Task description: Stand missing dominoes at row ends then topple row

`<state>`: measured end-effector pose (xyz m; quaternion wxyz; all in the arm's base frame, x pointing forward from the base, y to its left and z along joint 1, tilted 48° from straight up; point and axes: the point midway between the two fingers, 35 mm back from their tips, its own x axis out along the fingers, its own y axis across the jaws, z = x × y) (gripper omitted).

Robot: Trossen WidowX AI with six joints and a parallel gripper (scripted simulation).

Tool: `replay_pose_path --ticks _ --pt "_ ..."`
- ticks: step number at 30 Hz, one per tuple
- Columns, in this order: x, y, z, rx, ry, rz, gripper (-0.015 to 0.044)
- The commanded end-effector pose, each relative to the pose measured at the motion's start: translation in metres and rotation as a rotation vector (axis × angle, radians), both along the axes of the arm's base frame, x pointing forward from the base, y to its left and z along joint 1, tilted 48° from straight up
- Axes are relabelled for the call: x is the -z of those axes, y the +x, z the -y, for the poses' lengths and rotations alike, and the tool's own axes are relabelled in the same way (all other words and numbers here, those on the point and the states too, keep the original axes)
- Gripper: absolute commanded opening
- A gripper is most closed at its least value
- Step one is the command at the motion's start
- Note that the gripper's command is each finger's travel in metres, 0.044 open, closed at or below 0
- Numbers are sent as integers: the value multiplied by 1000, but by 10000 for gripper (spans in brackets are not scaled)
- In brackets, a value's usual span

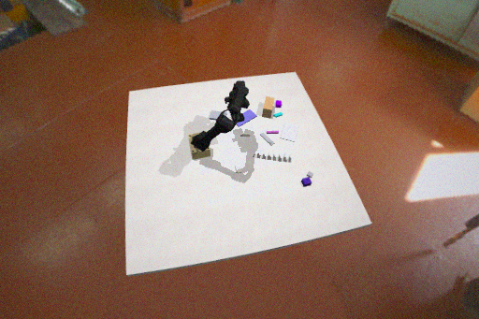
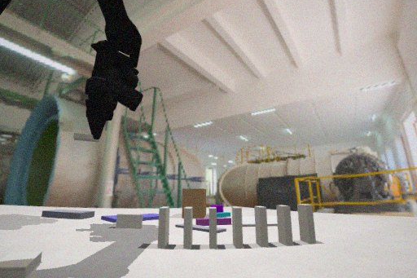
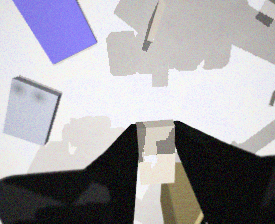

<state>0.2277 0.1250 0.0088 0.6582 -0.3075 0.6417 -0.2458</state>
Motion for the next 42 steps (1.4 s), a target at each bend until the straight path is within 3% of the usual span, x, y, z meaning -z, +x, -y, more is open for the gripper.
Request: replay_pose_path --ticks 1,21,42 --pt "45 -32 -29 -660 -57 -719 107" --pt "47 -35 -31 -719 -58 -781 107" --pt "79 -39 -9 -781 356 -716 107"
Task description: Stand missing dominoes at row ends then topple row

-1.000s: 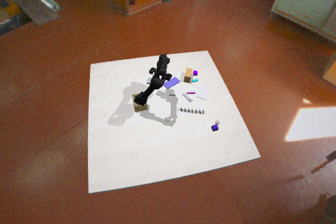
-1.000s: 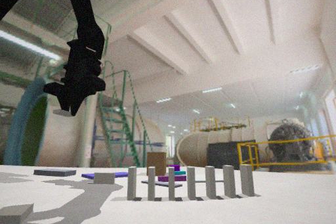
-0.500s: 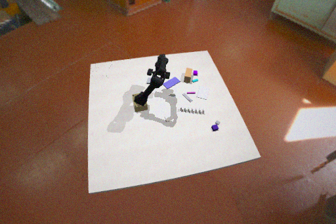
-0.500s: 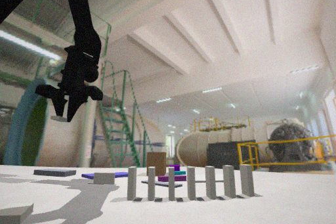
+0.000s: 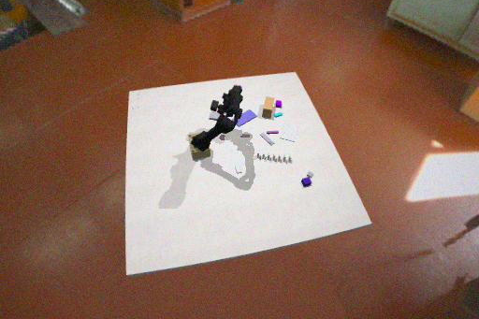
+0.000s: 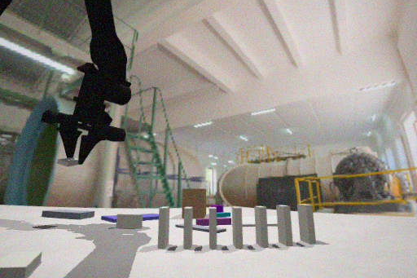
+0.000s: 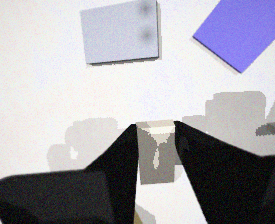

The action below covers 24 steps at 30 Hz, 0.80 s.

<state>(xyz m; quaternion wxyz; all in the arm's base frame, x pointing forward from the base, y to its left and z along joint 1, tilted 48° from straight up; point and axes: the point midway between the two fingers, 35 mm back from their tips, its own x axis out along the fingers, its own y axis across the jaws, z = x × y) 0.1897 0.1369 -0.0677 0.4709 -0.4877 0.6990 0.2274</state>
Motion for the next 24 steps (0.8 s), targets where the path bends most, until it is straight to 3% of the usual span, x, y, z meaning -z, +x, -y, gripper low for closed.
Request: replay_pose_path --ticks 1,24 --pt "4 -1 4 7 79 -8 107" --pt "15 0 14 -38 523 66 107"
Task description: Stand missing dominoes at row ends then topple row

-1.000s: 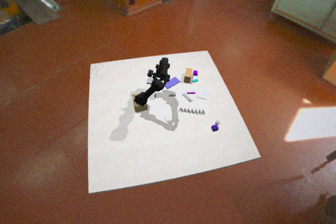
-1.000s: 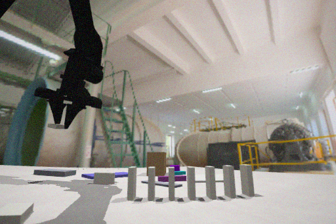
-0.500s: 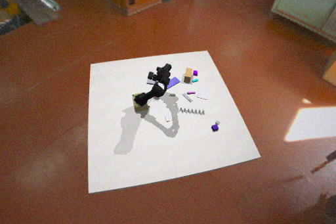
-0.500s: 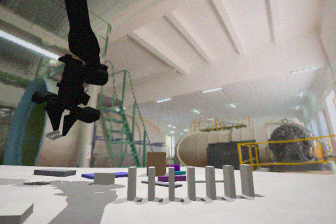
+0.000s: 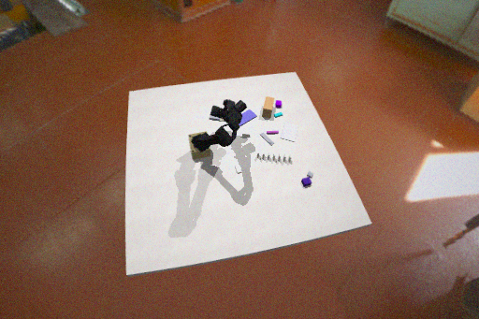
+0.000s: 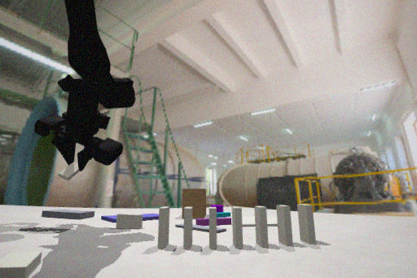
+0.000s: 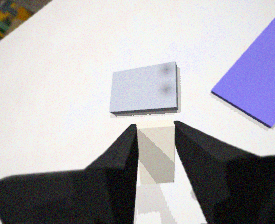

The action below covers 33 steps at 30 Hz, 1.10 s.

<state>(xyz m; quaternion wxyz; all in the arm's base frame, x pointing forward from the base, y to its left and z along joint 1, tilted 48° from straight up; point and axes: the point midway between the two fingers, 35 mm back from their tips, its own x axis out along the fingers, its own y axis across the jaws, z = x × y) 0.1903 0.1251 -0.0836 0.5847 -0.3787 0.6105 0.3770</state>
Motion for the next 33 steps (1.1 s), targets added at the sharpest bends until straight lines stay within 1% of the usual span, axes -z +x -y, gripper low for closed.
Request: replay_pose_path --ticks 1,16,33 --pt "-1 -1 2 -16 73 29 107" --pt "-11 0 7 -96 317 196 107" --pt "-35 -6 15 -234 514 470 107"
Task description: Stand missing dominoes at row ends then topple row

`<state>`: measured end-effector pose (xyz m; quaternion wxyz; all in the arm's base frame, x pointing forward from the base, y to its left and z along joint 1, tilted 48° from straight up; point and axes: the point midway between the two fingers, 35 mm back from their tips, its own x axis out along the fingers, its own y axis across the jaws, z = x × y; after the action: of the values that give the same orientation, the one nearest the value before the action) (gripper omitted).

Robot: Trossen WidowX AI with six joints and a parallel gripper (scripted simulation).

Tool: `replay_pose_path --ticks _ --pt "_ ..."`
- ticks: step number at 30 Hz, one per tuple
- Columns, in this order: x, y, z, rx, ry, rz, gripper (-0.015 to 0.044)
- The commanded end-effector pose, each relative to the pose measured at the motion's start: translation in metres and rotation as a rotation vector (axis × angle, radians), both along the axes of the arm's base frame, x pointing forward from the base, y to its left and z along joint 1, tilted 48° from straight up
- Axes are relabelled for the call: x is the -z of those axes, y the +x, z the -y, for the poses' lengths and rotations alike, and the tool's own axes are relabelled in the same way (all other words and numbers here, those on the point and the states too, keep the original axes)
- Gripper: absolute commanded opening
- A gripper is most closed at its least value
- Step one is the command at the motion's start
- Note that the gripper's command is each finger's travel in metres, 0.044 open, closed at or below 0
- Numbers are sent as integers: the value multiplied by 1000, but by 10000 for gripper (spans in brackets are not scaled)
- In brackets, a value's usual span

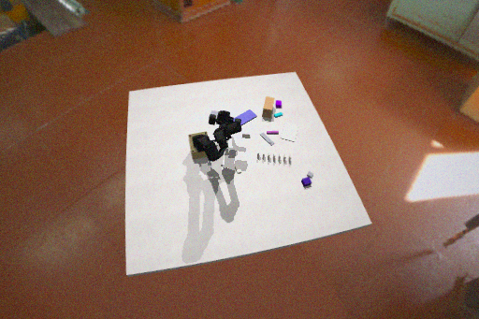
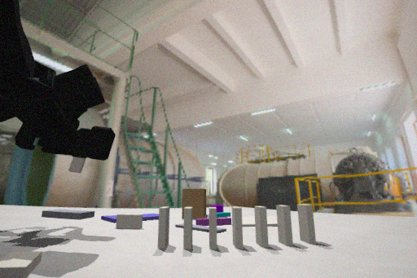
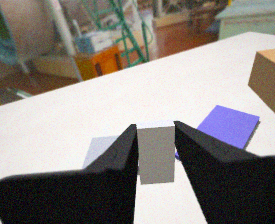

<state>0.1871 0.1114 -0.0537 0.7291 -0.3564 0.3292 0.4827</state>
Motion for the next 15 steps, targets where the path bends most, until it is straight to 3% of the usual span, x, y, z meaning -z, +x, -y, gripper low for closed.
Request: replay_pose_path --ticks 1,15 --pt "-7 -4 2 -28 38 76 107" --pt "-16 -8 4 -60 72 166 107"
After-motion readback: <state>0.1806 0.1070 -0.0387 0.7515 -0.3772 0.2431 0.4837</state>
